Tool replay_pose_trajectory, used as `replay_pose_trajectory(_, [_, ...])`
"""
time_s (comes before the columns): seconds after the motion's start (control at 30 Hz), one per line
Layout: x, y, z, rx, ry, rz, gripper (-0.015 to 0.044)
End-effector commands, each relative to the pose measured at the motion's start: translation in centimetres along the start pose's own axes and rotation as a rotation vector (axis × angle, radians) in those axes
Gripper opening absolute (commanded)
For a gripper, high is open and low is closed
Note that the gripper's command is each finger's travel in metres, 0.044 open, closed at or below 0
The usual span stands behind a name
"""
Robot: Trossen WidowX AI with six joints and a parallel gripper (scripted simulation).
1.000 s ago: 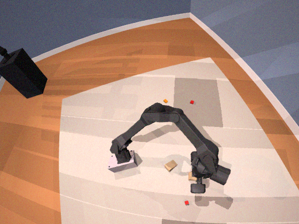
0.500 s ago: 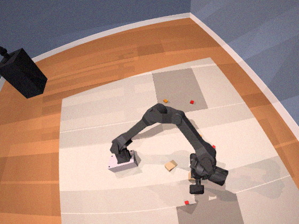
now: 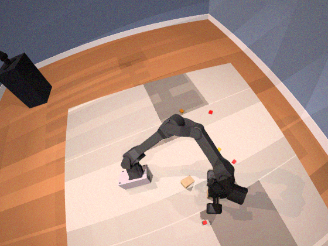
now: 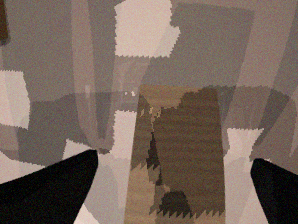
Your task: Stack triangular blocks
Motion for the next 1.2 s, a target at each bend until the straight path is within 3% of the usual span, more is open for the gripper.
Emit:
replay_pose_trajectory(0.0, [0.0, 0.0, 0.2, -0.004, -0.001, 0.005, 0.0361])
replay_pose_trajectory(0.23, [0.0, 0.0, 0.2, -0.004, -0.001, 0.005, 0.0177])
replay_pose_trajectory(0.5, [0.0, 0.0, 0.2, -0.004, -0.001, 0.005, 0.0124])
replay_pose_trajectory(0.67, [0.0, 0.0, -0.1, -0.004, -0.001, 0.005, 0.0])
replay_pose_trajectory(0.9, [0.0, 0.0, -2.8, -0.001, 0.0, 0.001, 0.0])
replay_pose_trajectory(1.17, [0.0, 0.0, -2.9, -0.001, 0.0, 0.001, 0.0])
Point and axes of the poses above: the point midway between the two fingers, 35 mm back from their tips, its own z axis out along the fingers, its own y axis across the jaws, x = y × z, the point moved 2 cm from there along -z, back along the fingers, and after that the axes turned 12 degrees about z, right-handed, at the moved point
